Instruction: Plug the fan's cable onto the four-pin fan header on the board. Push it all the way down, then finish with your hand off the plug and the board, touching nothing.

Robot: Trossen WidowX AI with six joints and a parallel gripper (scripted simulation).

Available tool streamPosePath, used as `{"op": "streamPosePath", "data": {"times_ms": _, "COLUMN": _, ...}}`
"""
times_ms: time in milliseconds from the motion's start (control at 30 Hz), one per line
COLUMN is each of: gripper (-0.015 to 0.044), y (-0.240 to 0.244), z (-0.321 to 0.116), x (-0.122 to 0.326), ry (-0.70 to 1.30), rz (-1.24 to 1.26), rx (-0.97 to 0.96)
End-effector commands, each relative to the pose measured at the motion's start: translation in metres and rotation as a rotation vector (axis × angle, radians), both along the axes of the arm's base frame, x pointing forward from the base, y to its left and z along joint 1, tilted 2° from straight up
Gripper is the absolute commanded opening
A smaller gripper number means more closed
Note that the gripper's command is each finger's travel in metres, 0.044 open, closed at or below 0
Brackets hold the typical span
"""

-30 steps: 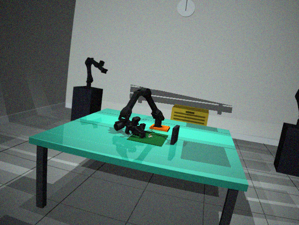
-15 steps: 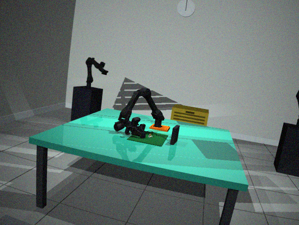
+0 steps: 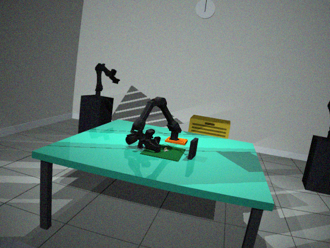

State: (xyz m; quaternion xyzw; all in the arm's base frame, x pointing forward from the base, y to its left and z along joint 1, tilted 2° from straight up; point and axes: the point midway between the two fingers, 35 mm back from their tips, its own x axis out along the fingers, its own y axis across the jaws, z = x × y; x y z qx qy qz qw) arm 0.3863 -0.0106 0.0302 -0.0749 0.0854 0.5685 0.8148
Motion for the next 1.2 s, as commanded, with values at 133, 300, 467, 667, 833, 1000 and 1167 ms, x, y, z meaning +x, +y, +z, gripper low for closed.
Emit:
{"op": "streamPosePath", "data": {"times_ms": 133, "gripper": 0.0, "y": 0.0, "z": 0.0003, "x": -0.0001, "ry": 0.001, "rz": 0.0, "rx": 0.0}}
{"op": "streamPosePath", "data": {"times_ms": 300, "gripper": 0.0, "y": 0.0, "z": 0.0003, "x": -0.0001, "ry": 0.001, "rz": 0.0, "rx": 0.0}}
{"op": "streamPosePath", "data": {"times_ms": 467, "gripper": 0.0, "y": 0.0, "z": 0.0003, "x": -0.0001, "ry": 0.001, "rz": 0.0, "rx": 0.0}}
{"op": "streamPosePath", "data": {"times_ms": 667, "gripper": 0.0026, "y": 0.0, "z": 0.0, "x": 0.0, "ry": 0.0, "rz": 0.0, "rx": 0.0}}
{"op": "streamPosePath", "data": {"times_ms": 833, "gripper": 0.0157, "y": 0.0, "z": 0.0, "x": 0.0, "ry": 0.0, "rz": 0.0, "rx": 0.0}}
{"op": "streamPosePath", "data": {"times_ms": 1000, "gripper": 0.0205, "y": 0.0, "z": 0.0, "x": 0.0, "ry": 0.0, "rz": 0.0, "rx": 0.0}}
{"op": "streamPosePath", "data": {"times_ms": 1167, "gripper": 0.0205, "y": 0.0, "z": 0.0, "x": 0.0, "ry": 0.0, "rz": 0.0, "rx": 0.0}}
